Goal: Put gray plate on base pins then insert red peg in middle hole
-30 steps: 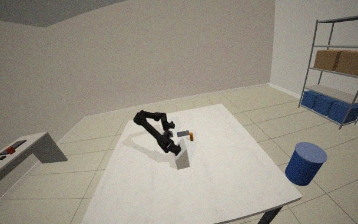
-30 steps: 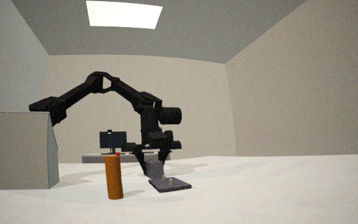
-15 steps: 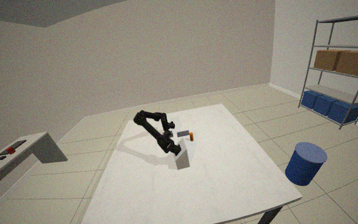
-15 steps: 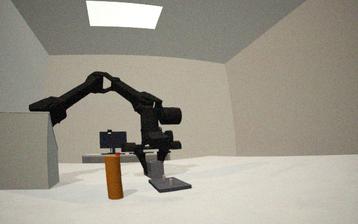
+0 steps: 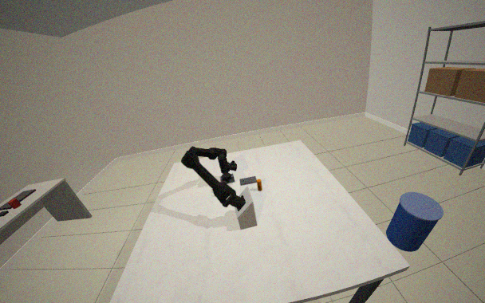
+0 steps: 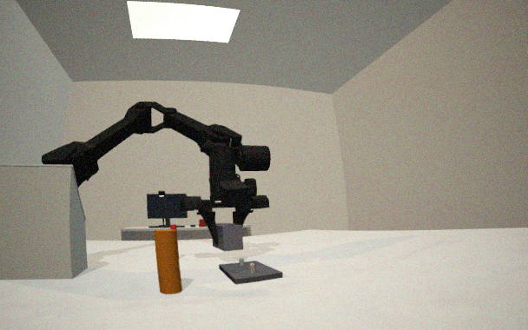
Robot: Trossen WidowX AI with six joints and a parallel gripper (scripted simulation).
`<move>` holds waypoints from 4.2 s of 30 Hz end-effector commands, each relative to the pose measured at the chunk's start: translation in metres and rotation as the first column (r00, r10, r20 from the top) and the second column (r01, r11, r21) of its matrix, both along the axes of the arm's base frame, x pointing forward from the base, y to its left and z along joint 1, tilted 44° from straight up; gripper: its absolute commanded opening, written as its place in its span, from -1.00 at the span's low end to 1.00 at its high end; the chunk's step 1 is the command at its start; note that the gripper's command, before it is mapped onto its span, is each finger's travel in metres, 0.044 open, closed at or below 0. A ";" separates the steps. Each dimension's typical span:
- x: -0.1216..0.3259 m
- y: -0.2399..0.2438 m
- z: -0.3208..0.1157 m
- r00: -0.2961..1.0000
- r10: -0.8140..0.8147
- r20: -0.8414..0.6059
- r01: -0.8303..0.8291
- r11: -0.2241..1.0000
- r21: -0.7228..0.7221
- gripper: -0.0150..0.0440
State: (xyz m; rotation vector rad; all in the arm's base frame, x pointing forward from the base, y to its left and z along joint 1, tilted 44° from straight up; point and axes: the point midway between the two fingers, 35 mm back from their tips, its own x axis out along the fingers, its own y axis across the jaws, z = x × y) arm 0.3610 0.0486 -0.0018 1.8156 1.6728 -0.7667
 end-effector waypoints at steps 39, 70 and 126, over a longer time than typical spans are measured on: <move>-0.011 -0.081 0.060 1.000 -0.002 0.006 0.002 1.000 -0.006 -0.49; -0.010 -0.112 -0.035 0.999 -0.039 -0.027 0.039 0.999 -0.006 -0.49; -0.018 -0.112 -0.092 0.997 -0.056 -0.043 0.056 0.998 -0.003 -0.49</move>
